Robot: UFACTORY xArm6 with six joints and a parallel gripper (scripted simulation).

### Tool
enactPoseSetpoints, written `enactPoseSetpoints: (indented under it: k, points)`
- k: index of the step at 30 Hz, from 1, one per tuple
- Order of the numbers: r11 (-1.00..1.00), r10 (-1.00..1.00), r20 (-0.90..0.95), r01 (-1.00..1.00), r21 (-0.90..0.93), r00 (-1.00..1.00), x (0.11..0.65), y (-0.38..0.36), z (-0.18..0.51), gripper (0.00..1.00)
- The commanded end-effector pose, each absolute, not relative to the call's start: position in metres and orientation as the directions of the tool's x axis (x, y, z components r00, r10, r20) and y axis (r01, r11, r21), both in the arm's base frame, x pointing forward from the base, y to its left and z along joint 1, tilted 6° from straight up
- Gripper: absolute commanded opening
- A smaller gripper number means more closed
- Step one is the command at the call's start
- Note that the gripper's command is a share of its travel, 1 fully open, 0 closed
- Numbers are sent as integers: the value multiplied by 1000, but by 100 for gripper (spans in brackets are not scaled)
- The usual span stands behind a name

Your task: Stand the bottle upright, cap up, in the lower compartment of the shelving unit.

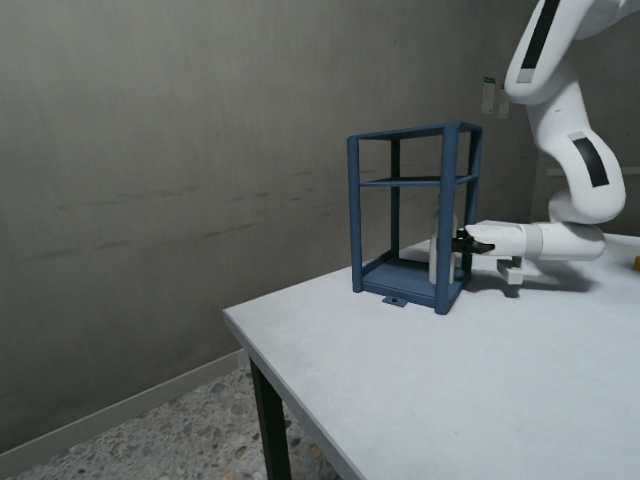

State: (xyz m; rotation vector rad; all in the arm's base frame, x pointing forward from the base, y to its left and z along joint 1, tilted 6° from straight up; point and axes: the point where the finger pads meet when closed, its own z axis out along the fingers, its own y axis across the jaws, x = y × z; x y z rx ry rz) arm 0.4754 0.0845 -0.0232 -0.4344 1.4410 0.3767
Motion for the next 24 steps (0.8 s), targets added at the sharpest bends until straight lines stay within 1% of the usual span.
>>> enactPoseSetpoints:
  k: [1, 24]
  points:
    - [865, -12, -995, -498, -60, 98, 475, 84, -22, 79]
    - [865, -12, -995, -498, -60, 98, 443, 65, -25, 79]
